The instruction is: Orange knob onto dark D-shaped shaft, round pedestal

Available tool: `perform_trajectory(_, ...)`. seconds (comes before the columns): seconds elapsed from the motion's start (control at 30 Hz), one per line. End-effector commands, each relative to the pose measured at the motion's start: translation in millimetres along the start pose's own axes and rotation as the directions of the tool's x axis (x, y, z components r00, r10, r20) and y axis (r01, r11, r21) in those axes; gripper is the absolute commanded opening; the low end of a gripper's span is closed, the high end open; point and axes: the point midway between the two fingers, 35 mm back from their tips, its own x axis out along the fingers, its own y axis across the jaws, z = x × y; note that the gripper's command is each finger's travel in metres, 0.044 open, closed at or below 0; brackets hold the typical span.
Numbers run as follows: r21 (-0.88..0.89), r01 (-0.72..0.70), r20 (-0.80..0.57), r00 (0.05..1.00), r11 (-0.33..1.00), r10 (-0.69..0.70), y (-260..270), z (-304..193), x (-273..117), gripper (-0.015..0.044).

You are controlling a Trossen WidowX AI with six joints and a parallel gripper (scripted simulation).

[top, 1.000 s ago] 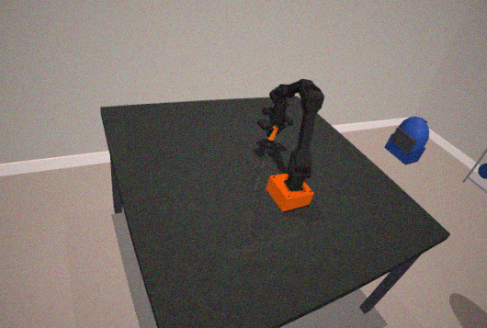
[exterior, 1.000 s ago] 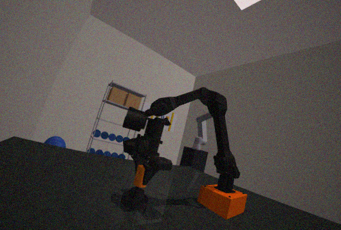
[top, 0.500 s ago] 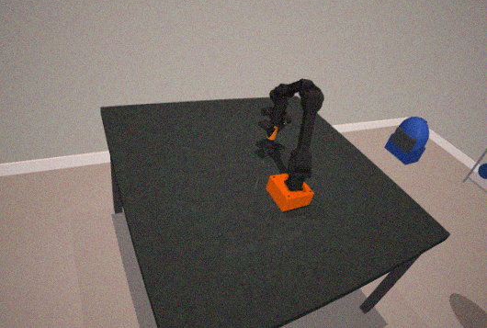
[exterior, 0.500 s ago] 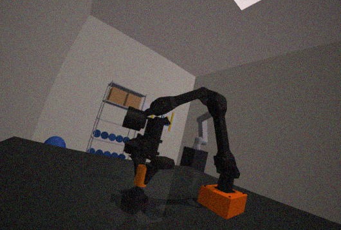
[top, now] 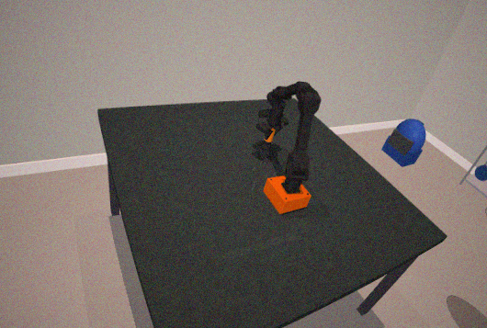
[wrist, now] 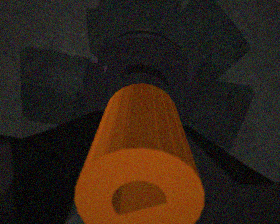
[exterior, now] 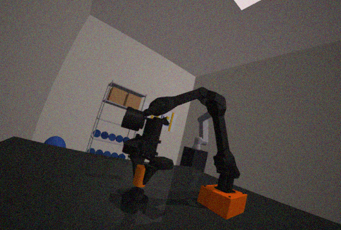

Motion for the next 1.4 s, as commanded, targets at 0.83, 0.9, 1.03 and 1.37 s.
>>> perform_trajectory(0.83,-0.056,0.003,0.002,1.000,0.998,-0.003,3.5,-1.9,-4.4,0.0000)
perform_trajectory(0.9,-0.127,0.003,0.002,1.000,0.992,-0.003,3.4,-1.6,-4.9,0.0000)
perform_trajectory(1.03,-0.211,0.004,0.003,1.000,0.978,-0.003,2.1,-0.1,-4.5,0.0000)
perform_trajectory(1.37,-0.211,0.004,0.003,1.000,0.978,-0.004,-1.5,0.9,-4.3,0.0000)
